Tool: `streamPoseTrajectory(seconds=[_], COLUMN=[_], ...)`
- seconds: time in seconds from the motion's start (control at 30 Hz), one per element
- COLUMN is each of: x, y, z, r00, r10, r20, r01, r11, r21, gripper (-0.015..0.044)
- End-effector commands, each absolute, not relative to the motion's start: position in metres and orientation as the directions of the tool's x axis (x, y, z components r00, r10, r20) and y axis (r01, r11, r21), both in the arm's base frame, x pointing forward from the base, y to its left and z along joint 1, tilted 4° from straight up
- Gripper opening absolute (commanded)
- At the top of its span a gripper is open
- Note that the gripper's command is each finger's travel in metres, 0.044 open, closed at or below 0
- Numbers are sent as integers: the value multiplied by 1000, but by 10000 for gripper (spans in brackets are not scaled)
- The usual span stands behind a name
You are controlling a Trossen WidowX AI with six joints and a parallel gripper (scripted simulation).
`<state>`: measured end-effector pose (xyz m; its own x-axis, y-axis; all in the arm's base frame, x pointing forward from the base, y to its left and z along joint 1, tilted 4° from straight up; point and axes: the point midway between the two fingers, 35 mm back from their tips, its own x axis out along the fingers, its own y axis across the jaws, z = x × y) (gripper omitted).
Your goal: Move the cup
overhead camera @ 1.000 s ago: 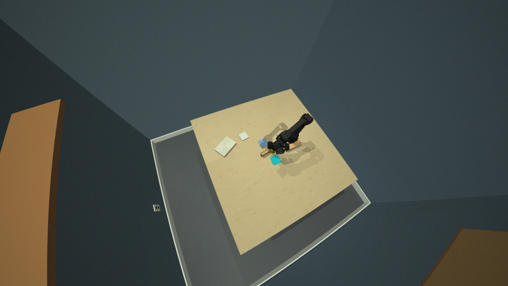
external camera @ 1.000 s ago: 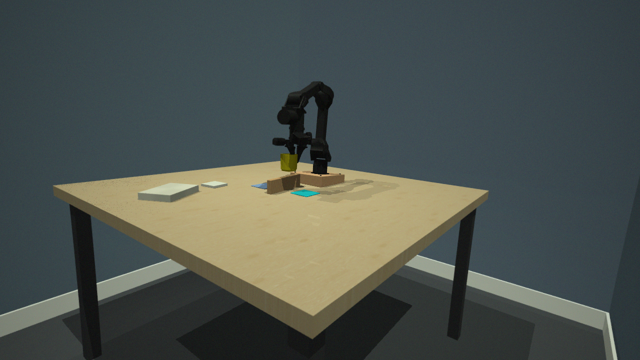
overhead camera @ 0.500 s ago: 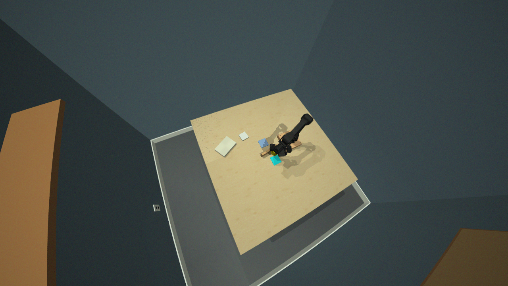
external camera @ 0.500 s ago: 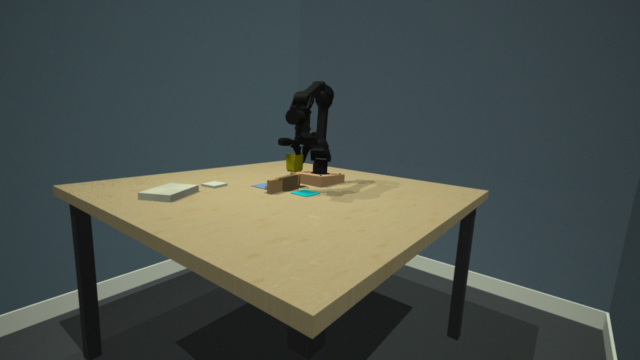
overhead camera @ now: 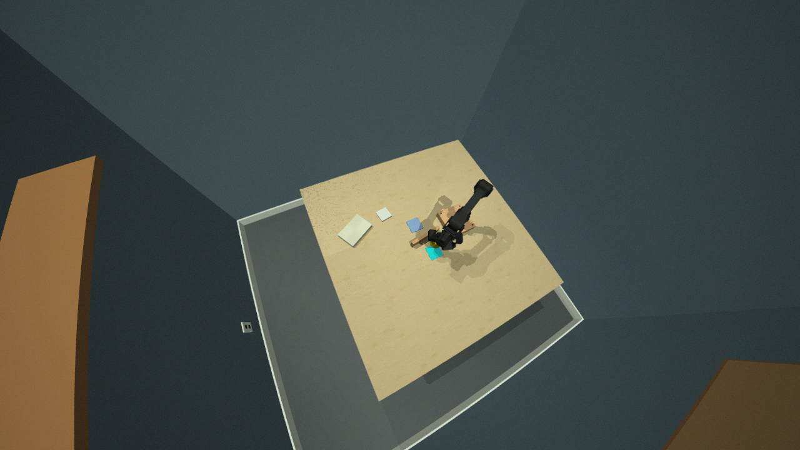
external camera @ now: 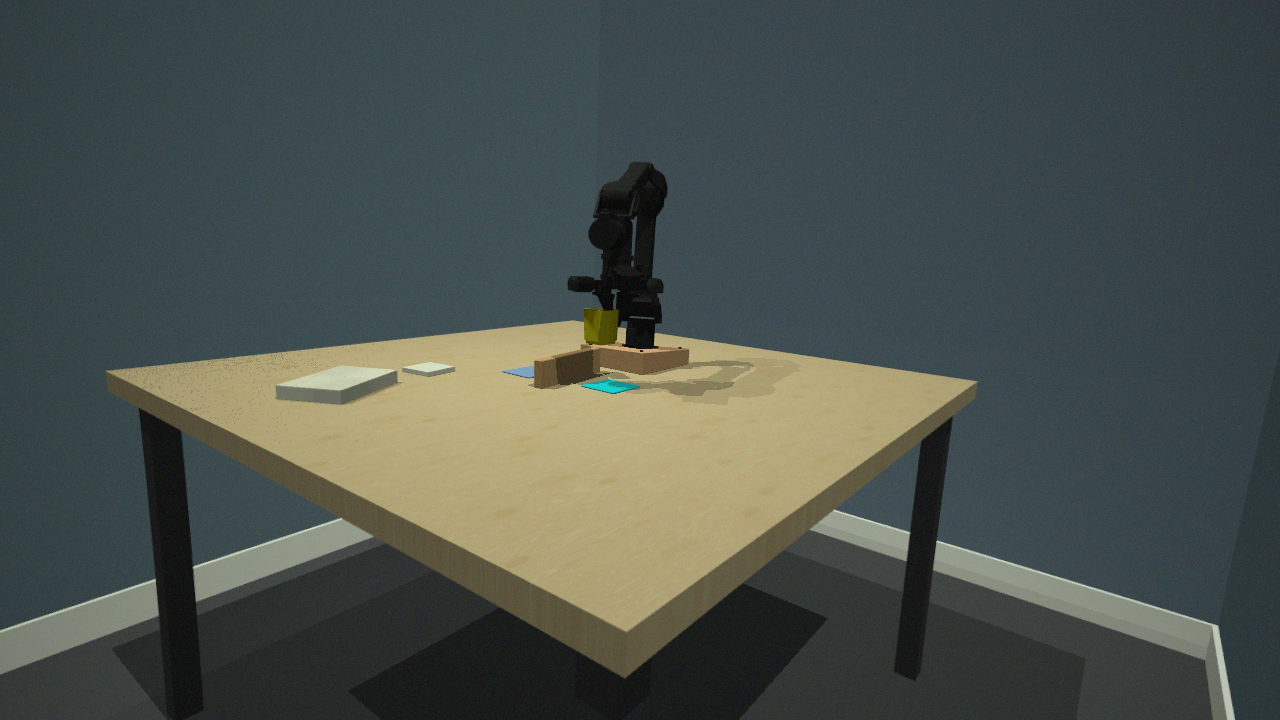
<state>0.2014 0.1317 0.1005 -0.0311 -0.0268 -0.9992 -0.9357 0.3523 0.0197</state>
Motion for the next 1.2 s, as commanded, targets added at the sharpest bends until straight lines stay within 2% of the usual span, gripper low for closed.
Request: streamPoseTrajectory(seconds=[0.0,1.17], x=[198,192], y=[141,157], z=[100,71], r00=[-39,-39], r10=[-25,-23], r20=[-999,-999], r01=[-934,-934], r11=[356,356], r21=[27,29], gripper=[0,0])
